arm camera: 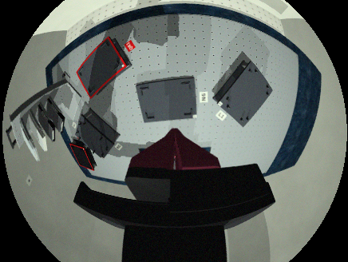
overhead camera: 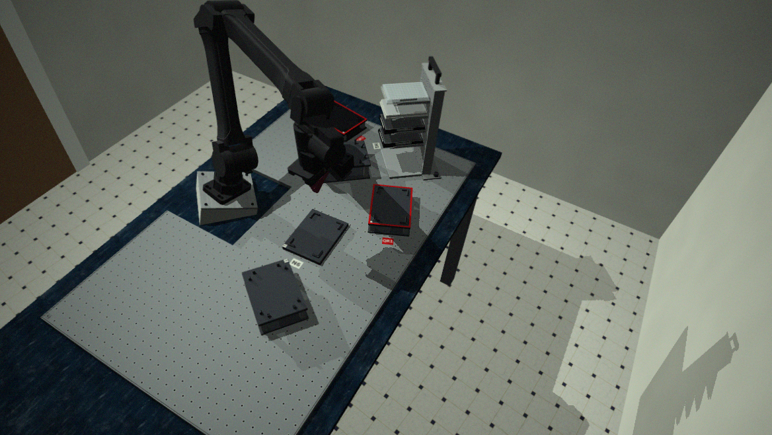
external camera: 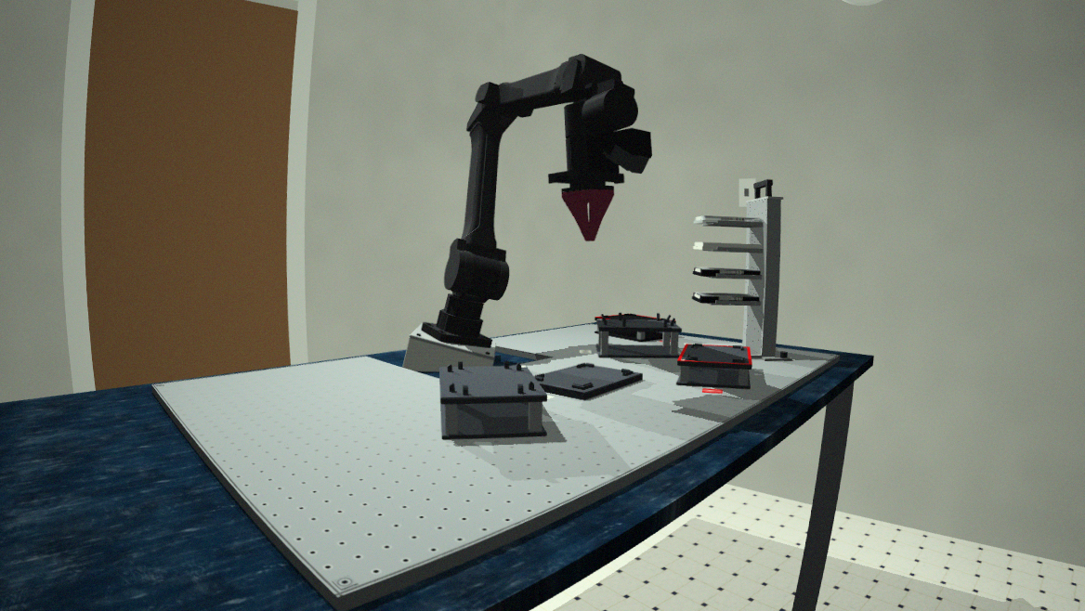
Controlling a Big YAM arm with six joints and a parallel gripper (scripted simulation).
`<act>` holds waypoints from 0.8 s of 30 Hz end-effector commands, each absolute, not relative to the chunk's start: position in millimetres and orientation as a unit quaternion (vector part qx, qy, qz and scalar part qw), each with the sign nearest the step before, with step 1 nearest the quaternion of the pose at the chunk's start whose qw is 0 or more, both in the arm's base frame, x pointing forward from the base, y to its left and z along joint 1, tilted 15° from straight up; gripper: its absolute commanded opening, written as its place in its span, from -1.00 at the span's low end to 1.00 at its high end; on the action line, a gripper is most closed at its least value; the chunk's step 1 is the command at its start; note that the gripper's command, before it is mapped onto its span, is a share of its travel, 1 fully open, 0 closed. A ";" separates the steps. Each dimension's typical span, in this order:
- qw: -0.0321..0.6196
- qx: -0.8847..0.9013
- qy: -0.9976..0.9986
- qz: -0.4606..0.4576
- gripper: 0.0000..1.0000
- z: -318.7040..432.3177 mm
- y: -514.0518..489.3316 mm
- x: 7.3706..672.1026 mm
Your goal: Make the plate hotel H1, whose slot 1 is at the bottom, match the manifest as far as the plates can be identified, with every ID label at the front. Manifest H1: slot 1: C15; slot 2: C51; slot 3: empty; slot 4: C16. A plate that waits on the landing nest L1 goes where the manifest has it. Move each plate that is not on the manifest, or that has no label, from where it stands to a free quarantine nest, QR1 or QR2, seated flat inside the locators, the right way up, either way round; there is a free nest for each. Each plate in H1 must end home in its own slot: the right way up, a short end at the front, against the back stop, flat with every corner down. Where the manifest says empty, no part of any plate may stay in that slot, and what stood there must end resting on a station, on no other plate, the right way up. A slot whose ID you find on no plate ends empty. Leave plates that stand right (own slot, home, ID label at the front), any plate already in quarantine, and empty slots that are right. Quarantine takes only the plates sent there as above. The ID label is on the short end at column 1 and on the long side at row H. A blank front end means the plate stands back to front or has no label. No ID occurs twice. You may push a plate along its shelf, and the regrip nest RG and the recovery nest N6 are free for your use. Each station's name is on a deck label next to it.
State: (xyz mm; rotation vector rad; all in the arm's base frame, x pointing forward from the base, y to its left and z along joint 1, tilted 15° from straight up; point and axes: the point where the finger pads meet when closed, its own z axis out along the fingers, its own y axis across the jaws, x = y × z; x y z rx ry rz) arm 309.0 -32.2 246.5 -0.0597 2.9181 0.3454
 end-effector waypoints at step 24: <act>0.121 -0.055 0.987 0.089 -1.00 289.1 -3.9 271.2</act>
